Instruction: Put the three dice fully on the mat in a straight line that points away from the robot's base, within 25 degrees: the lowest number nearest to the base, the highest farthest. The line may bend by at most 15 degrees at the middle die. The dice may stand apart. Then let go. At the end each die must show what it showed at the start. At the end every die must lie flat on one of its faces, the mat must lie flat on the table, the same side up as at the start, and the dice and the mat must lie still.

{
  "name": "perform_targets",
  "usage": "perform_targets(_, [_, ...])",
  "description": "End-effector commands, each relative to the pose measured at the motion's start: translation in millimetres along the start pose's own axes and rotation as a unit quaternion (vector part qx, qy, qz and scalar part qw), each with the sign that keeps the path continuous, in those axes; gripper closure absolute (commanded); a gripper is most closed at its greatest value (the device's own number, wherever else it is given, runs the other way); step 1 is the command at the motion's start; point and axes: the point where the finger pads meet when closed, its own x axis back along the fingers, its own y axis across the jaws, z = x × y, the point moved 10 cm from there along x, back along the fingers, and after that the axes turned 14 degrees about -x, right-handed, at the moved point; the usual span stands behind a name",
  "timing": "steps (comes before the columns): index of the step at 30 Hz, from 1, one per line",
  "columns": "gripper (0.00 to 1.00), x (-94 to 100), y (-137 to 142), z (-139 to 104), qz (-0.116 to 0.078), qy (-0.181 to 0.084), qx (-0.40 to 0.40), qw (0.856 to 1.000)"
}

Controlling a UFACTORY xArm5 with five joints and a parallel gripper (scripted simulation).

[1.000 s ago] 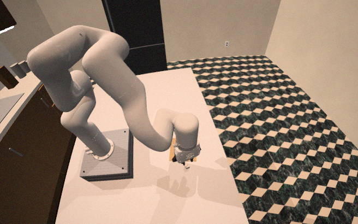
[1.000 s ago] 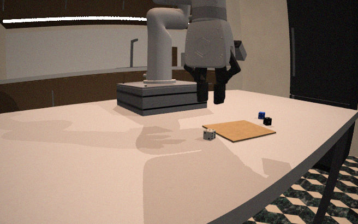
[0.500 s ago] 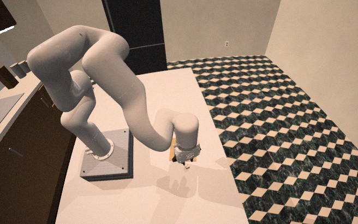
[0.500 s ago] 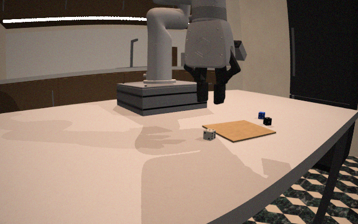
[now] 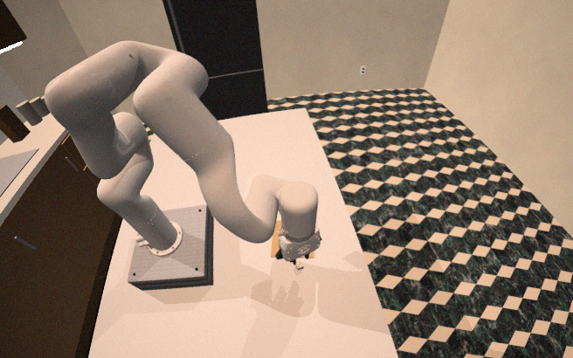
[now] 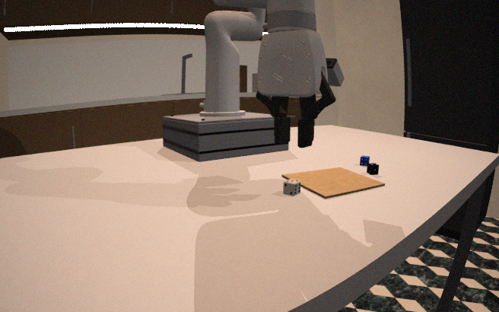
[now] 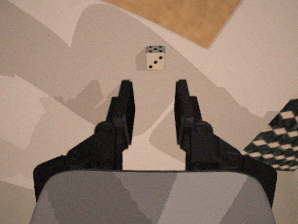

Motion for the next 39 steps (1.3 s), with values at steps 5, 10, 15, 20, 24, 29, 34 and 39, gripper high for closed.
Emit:
perform_targets(5, [0.64,-6.9,1,0,-0.002,0.000,0.000,1.000])
perform_targets(10, [0.64,-11.1,1,0,-0.002,0.000,0.000,1.000])
perform_targets(15, [0.64,-18.9,1,-1,-0.002,0.000,0.000,1.000])
perform_targets(20, [0.64,-26.9,1,-1,-0.002,0.000,0.000,1.000])
perform_targets(24, [0.64,-32.9,1,-1,-0.002,0.000,0.000,1.000])
perform_targets(29, [0.64,-36.8,1,-1,-0.002,-0.001,0.000,1.000])
perform_targets(34, [0.64,-42.2,1,-1,-0.002,-0.001,0.000,1.000])
perform_targets(39, [0.64,-45.5,1,-1,-0.002,-0.001,0.000,1.000])
